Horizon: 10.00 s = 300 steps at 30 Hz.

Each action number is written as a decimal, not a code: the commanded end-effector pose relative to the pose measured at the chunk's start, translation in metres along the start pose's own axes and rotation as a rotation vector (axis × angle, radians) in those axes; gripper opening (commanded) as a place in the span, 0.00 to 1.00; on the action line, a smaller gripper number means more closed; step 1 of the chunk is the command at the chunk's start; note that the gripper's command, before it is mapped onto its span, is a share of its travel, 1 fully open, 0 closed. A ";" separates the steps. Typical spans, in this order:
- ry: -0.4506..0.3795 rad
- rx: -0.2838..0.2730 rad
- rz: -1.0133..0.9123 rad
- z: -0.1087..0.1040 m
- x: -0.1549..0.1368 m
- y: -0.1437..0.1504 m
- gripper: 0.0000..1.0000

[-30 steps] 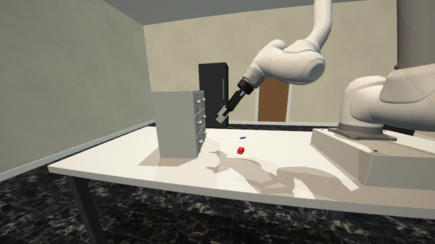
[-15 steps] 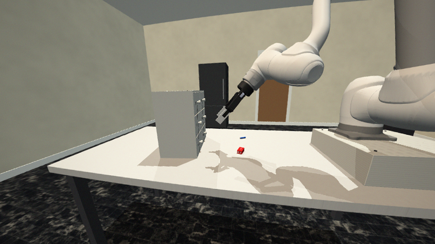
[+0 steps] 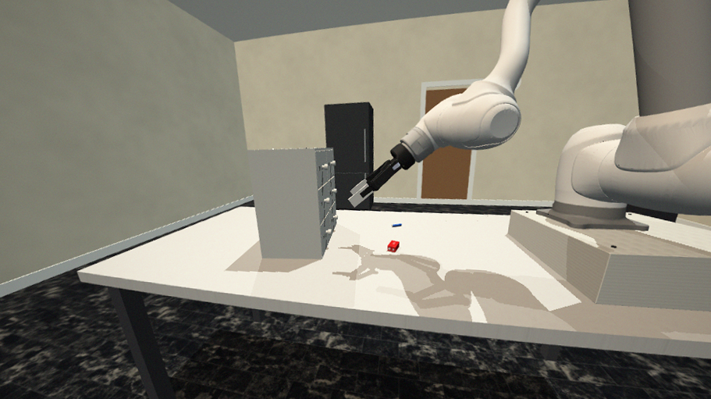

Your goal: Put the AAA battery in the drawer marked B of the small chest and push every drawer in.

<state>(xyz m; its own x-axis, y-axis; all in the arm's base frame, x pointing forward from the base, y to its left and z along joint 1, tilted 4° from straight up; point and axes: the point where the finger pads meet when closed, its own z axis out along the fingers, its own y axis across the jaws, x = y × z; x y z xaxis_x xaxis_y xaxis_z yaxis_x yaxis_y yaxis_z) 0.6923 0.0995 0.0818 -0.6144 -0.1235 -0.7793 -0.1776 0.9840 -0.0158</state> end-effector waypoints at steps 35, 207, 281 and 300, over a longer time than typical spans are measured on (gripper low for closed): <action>-0.322 0.069 -0.018 0.034 0.004 0.002 1.00; -0.321 0.069 -0.018 0.034 0.004 0.002 1.00; 0.173 0.083 -0.002 -0.024 -0.003 0.002 1.00; 0.207 0.079 0.000 -0.027 -0.002 0.004 1.00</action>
<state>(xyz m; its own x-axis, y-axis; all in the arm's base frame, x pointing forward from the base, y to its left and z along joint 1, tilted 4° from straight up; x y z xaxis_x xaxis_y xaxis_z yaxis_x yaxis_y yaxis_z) 0.6728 0.0982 0.1002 -0.7421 -0.1382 -0.6559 -0.1442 0.9885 -0.0451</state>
